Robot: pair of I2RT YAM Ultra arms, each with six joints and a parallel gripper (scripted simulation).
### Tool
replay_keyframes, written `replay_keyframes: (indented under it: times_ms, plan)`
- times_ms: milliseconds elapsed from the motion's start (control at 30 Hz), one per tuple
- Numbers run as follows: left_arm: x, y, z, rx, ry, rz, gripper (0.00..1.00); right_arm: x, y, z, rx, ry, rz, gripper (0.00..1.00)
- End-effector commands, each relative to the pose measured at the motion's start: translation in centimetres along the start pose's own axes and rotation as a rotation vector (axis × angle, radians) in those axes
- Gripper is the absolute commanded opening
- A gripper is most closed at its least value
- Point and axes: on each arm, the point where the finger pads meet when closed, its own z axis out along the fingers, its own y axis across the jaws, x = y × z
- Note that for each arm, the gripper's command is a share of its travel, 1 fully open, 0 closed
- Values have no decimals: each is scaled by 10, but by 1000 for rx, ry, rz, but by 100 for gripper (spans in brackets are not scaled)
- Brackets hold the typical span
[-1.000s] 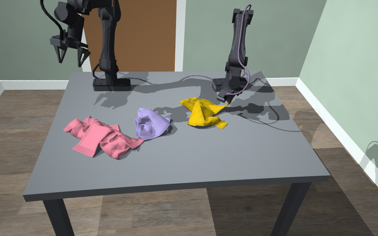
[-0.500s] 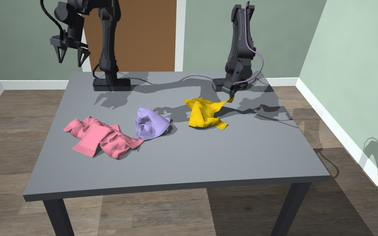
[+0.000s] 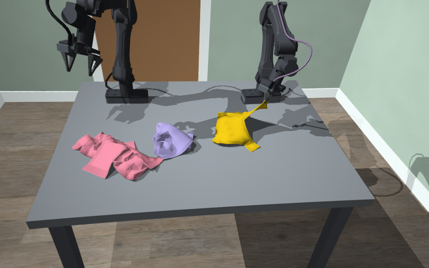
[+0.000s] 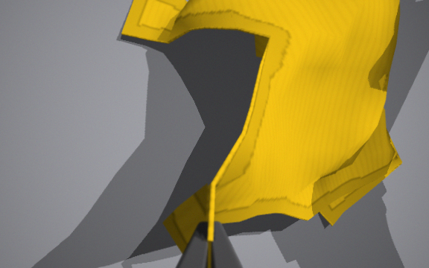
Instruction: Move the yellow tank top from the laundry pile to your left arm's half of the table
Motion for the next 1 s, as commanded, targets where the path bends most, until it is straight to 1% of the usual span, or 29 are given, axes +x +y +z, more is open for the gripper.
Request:
replay_keyframes:
  times_ms: [0,100,200,667,767,967]
  plan:
    - [-22,-5,-28,21,-111,32,0,-8,-2,-12,8,-39,2,92]
    - [-27,-5,-41,25,-157,33,0,-8,-2,-12,8,-39,2,92]
    - [-27,-5,-41,31,-159,27,0,-8,-2,-12,8,-39,2,92]
    - [-46,-15,-105,20,-379,63,0,-8,-2,-12,8,-39,2,92]
    - [-47,-13,-104,28,-380,56,0,-8,-2,-12,8,-39,2,92]
    - [-52,-22,-134,7,-476,87,0,-8,-2,-12,8,-39,2,92]
